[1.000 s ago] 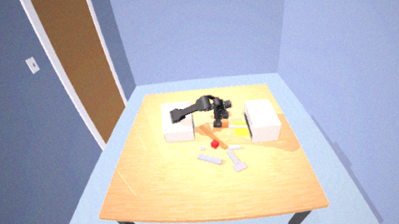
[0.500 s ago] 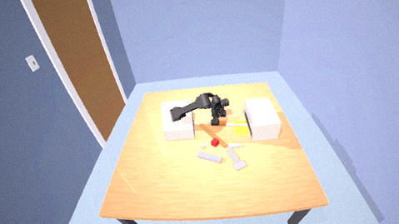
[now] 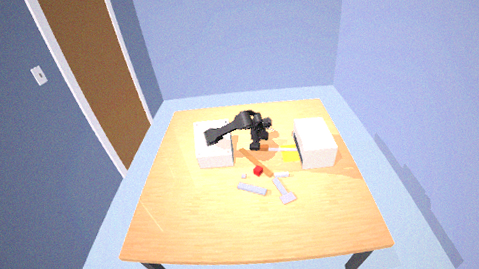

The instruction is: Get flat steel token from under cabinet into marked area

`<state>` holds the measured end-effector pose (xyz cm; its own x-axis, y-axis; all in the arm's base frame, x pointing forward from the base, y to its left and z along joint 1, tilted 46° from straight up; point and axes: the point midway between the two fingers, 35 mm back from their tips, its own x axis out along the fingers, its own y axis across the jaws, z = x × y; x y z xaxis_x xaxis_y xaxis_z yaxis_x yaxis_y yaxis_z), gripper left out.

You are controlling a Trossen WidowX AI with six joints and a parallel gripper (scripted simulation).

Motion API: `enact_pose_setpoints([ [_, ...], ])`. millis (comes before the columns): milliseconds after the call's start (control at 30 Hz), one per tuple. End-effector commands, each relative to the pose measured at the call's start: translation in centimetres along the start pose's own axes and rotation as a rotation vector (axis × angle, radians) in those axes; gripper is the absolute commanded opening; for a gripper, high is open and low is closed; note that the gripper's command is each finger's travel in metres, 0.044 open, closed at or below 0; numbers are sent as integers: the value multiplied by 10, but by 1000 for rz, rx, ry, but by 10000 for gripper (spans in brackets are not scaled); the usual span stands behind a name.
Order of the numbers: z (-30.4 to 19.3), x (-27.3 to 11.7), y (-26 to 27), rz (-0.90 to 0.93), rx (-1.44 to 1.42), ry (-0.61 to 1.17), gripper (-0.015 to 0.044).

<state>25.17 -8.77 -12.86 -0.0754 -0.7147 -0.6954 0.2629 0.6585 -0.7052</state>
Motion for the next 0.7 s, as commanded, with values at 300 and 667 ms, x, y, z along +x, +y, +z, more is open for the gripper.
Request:
enact_pose_setpoints([
  [300, -24, 1, 0, 0, -3, 8, 0],
  [667, -39, 1, 2, 0, -4, 9, 0],
])
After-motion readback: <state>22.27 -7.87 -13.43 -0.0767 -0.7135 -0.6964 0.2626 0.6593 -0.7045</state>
